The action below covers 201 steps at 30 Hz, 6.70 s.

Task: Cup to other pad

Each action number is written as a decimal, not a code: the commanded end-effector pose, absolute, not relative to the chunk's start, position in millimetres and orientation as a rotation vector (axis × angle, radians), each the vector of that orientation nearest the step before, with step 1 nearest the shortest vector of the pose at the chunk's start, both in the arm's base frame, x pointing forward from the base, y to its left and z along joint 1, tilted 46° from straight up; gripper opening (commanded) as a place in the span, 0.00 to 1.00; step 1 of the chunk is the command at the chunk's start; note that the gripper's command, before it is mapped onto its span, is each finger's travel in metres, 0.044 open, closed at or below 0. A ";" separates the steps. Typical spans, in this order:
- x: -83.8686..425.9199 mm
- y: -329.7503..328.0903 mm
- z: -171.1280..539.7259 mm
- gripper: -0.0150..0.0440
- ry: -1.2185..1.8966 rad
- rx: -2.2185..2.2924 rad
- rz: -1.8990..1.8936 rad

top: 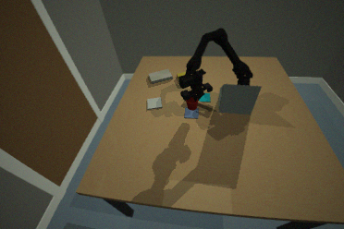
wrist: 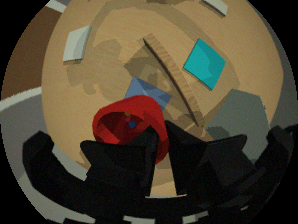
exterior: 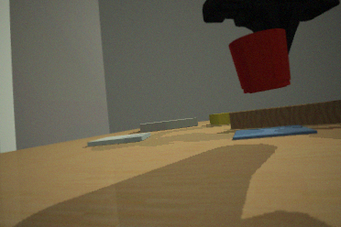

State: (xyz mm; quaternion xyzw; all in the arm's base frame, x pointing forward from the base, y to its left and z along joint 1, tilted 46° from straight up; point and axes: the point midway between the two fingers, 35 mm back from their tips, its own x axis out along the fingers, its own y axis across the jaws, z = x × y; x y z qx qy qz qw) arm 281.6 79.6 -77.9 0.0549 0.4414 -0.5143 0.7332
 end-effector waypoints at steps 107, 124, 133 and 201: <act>220.8 -41.5 27.2 0.25 0.973 0.115 -1.139; 222.4 -56.1 13.5 0.25 0.973 0.115 -1.139; 222.6 -63.7 6.9 0.25 0.973 0.115 -1.139; 222.9 -47.7 21.2 0.47 0.973 0.120 -1.138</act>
